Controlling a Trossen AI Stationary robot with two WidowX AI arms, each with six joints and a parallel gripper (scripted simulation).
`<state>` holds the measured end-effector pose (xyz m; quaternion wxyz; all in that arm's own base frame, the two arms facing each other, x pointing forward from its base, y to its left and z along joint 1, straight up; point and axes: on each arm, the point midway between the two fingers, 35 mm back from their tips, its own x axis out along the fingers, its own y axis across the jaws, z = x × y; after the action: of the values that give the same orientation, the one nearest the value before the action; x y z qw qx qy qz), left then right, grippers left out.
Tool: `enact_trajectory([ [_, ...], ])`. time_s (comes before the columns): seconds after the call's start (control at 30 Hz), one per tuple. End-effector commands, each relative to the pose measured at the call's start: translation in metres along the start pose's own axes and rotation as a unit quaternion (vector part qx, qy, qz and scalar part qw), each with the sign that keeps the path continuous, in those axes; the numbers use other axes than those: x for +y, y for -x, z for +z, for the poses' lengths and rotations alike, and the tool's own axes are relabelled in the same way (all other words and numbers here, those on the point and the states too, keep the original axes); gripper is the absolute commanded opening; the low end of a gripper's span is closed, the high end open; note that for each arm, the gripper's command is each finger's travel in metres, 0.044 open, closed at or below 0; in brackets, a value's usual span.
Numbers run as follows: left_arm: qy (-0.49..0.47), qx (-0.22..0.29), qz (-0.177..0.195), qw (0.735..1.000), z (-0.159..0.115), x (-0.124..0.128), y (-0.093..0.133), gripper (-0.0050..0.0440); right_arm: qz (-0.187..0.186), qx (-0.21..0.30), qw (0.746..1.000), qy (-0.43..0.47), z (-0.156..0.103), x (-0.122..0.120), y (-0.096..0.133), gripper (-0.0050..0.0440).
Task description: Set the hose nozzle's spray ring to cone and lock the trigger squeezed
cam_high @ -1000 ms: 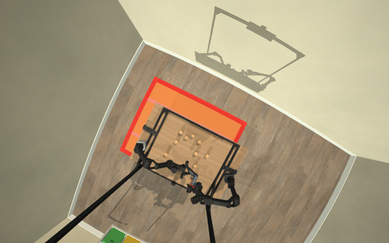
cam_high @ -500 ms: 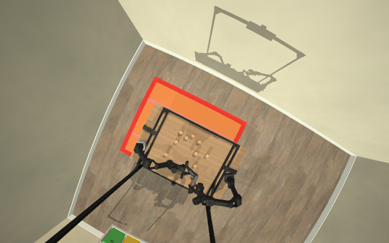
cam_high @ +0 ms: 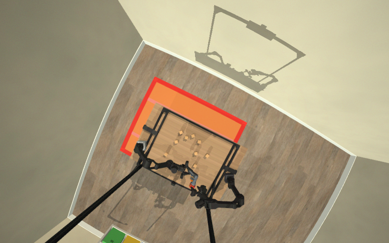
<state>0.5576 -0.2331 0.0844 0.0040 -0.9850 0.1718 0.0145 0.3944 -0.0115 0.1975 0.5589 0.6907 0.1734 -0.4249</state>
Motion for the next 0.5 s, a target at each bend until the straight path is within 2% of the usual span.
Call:
enact_trajectory([
  [0.0,0.001,0.010,0.000,1.000,-0.007,0.000,-0.001,0.0000,0.009,0.003,1.000,-0.003,-0.001,0.005,0.019,0.0400],
  [0.2,0.001,0.010,0.000,1.000,-0.007,0.000,-0.001,0.0000,0.009,0.003,1.000,-0.003,0.000,0.005,0.038,0.0400],
  [0.47,0.001,0.010,0.000,1.000,-0.007,0.000,-0.001,0.0000,0.009,0.003,1.000,-0.003,0.001,0.004,0.045,0.0400],
])
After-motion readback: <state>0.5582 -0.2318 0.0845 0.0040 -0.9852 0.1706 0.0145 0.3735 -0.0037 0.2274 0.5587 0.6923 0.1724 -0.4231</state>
